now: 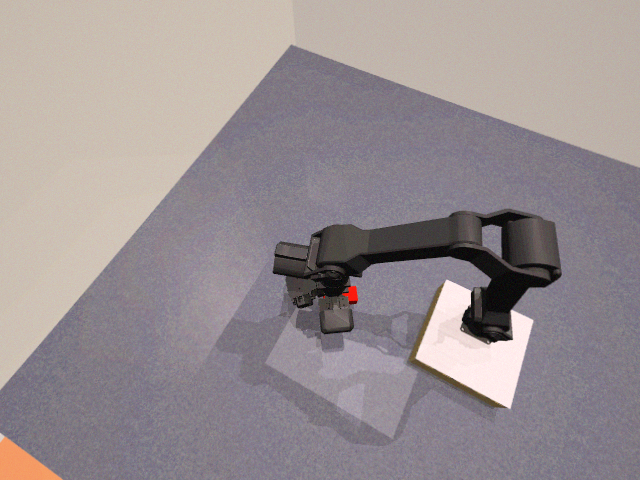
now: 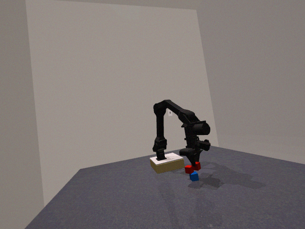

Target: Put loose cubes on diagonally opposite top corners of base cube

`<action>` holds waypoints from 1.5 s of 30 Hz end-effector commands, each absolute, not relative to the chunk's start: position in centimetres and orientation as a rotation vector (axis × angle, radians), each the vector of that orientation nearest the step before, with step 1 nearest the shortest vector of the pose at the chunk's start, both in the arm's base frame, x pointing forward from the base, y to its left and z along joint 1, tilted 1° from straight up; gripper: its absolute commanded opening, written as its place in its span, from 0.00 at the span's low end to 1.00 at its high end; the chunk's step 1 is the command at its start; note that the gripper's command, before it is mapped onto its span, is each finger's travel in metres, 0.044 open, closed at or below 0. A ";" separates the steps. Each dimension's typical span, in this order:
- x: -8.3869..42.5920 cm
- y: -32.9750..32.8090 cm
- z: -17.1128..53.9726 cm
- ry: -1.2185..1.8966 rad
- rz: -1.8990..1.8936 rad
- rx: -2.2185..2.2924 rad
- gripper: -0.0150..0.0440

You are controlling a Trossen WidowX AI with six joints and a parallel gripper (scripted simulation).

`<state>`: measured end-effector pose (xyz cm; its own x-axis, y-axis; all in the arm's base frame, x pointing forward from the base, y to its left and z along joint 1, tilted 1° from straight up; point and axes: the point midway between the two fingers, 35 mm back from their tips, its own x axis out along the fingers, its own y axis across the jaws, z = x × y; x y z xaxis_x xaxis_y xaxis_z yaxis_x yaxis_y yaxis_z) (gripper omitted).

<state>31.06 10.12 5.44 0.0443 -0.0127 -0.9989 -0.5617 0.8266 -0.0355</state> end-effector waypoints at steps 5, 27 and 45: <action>30.8 10.1 3.6 1.499 0.448 -0.483 0.43; 30.8 10.1 3.4 1.499 0.448 -0.483 0.43; 30.8 10.1 3.4 1.499 0.448 -0.483 0.60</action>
